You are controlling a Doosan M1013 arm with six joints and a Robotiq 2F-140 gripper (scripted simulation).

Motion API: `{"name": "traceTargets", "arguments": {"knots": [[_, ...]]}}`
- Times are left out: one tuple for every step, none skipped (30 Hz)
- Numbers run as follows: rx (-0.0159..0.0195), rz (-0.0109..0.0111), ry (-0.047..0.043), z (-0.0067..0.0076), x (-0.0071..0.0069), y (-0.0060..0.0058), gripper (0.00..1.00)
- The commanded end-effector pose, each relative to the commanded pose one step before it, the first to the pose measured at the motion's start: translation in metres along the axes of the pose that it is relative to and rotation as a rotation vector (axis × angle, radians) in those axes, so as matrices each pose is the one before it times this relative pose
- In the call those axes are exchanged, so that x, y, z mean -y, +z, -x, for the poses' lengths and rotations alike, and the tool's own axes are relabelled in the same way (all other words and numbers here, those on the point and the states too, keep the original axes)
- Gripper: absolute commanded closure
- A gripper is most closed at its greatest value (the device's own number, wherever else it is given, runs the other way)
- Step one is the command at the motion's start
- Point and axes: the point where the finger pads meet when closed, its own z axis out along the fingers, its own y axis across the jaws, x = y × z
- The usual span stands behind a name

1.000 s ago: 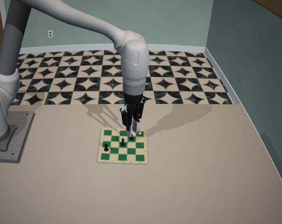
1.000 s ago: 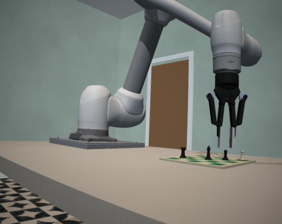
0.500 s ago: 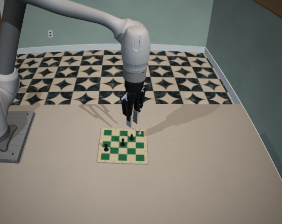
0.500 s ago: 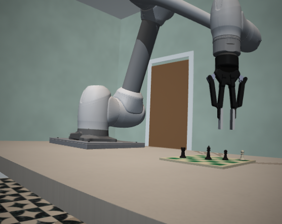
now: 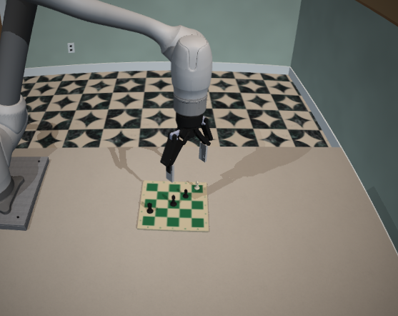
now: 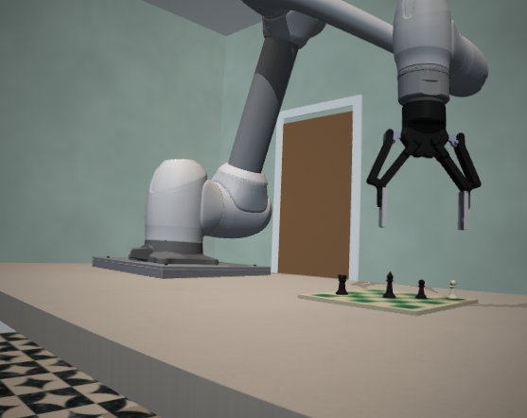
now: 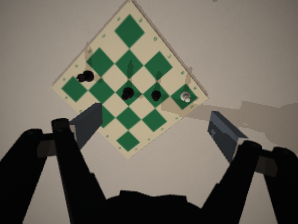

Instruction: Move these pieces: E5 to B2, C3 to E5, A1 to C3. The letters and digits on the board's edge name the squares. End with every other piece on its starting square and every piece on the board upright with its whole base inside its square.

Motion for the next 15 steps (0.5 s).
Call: {"name": "traceTargets", "arguments": {"knots": [[-0.00006, 0.00022, -0.00002, -0.00002, -0.00001, -0.00013, 0.0], [0.0, 0.0, 0.0, 0.0, 0.0, 0.0, 0.0], [0.0, 0.0, 0.0, 0.0, 0.0, 0.0, 0.0], [0.0, 0.0, 0.0, 0.0, 0.0, 0.0, 0.0], [0.0, 0.0, 0.0, 0.0, 0.0, 0.0, 0.0], [0.0, 0.0, 0.0, 0.0, 0.0, 0.0, 0.0], [0.0, 0.0, 0.0, 0.0, 0.0, 0.0, 0.0], [0.0, 0.0, 0.00167, 0.0, 0.00009, -0.00001, 0.0], [0.0, 0.0, 0.01053, 0.00002, 0.00054, -0.00007, 0.0], [-0.00001, 0.00001, 0.02535, 0.00006, 0.00131, -0.00018, 0.0], [-0.00001, 0.00001, 0.04328, 0.00016, 0.00223, -0.0003, 0.0], [-0.00002, 0.00002, 0.06192, 0.00035, 0.00317, -0.00042, 0.0], [-0.00003, 0.00002, 0.07926, 0.00067, 0.00402, -0.00052, 0.0], [-0.00003, 0.00003, 0.09367, 0.00113, 0.00468, -0.0006, 0.0], [-0.00046, 0.00024, 0.05834, 0.00168, 0.00506, -0.00065, 0.0]]}}
